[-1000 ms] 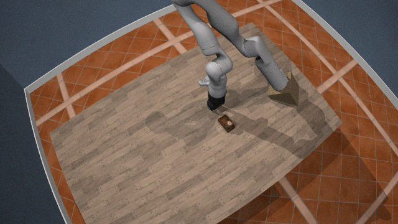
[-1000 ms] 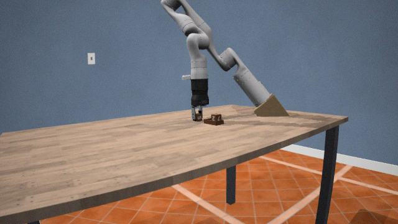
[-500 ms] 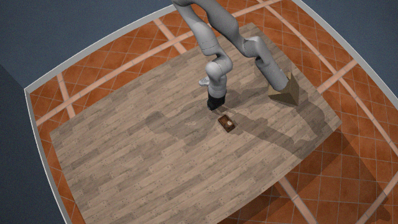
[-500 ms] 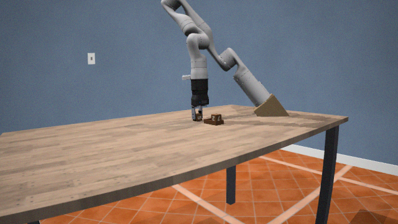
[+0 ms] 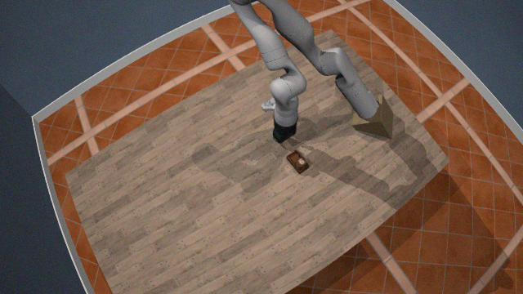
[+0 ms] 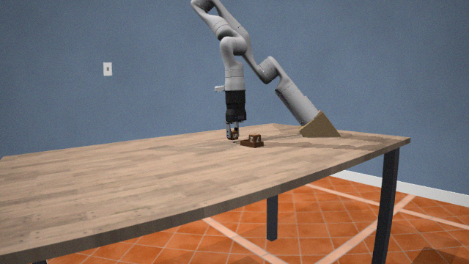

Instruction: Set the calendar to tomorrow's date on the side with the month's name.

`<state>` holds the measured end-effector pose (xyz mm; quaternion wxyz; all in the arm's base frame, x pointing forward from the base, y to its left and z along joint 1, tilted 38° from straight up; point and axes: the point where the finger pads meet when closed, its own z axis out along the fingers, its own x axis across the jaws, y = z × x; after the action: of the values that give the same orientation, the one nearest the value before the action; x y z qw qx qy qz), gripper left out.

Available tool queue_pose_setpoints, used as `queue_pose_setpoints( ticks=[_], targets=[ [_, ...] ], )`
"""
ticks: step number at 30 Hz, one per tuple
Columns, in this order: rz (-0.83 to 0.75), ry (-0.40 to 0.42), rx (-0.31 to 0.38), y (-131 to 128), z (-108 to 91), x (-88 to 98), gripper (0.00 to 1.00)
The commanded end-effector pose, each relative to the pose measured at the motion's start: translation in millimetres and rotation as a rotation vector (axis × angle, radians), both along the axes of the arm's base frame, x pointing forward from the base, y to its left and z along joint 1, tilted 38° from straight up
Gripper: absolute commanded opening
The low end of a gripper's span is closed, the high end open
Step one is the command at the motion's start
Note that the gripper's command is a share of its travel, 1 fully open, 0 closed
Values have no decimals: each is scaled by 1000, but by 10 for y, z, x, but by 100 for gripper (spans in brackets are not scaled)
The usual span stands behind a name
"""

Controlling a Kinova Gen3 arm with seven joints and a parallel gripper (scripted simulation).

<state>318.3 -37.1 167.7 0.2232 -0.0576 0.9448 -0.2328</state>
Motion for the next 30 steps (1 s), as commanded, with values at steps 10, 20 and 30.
queue_pose_setpoints(
  ticks=[10, 20, 30],
  targets=[
    [7, -9, 9, 181, 309, -146, 60],
    [7, -9, 9, 308, 556, -289, 60],
    [7, -9, 9, 377, 692, -367, 60]
  ],
)
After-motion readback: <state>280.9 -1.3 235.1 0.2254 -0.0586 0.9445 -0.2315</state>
